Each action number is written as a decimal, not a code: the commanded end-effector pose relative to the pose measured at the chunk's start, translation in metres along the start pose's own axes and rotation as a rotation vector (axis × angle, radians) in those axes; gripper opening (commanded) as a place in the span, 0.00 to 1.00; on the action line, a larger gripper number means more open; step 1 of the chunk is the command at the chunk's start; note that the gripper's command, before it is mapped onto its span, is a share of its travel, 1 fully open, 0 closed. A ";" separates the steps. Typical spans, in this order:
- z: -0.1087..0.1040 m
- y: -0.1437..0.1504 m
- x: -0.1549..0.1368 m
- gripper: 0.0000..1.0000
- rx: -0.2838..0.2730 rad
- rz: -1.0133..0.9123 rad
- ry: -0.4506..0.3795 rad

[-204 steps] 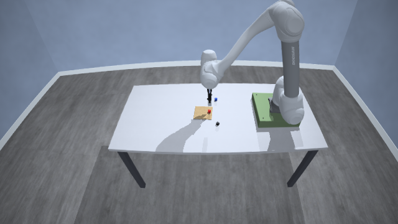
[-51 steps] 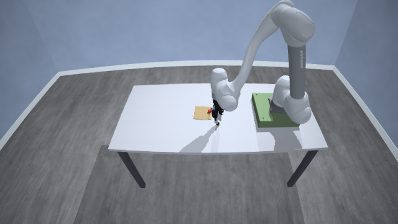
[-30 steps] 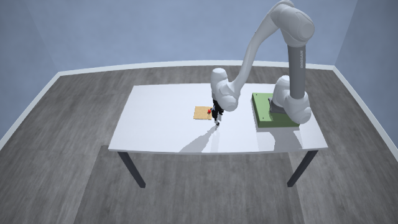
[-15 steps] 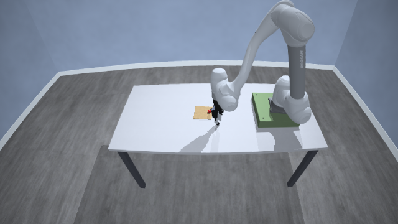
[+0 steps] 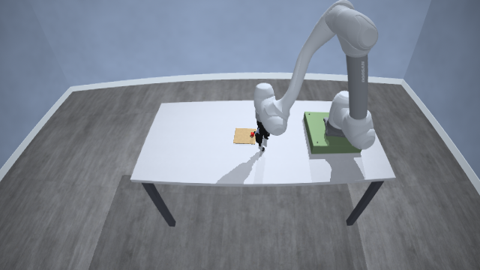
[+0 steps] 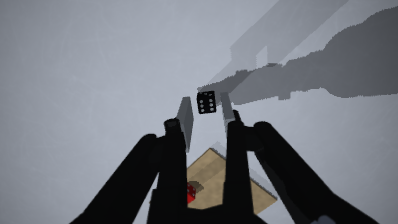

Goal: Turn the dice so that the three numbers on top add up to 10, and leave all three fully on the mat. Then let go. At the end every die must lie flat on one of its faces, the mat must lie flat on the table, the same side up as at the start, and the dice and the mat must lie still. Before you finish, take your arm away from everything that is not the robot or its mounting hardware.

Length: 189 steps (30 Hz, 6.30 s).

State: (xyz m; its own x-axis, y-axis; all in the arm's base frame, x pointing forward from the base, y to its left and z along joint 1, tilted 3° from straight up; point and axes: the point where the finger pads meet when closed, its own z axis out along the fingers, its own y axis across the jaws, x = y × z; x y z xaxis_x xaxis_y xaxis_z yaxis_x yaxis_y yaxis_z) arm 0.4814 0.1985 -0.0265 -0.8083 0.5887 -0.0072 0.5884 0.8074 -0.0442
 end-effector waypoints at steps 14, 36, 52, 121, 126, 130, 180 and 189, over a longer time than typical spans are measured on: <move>0.019 0.000 0.000 0.21 0.000 0.000 0.000; 0.020 0.000 0.000 0.21 0.000 0.000 0.000; 0.020 0.000 0.000 0.21 0.000 0.000 0.000; -0.080 0.000 0.000 0.09 0.000 0.000 0.000; -0.081 0.001 -0.021 0.09 0.000 -0.104 0.000; -0.083 0.002 -0.048 0.09 0.000 -0.231 0.000; -0.044 -0.012 -0.165 0.09 0.000 -0.780 0.000; -0.004 -0.012 -0.165 0.09 0.000 -0.780 0.000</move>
State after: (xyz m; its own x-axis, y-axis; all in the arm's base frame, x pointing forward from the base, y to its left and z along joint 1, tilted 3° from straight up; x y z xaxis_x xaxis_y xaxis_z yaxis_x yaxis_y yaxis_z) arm 0.6080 0.0922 -0.0084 -0.9885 -0.1492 0.0263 -0.1501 0.9880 -0.0364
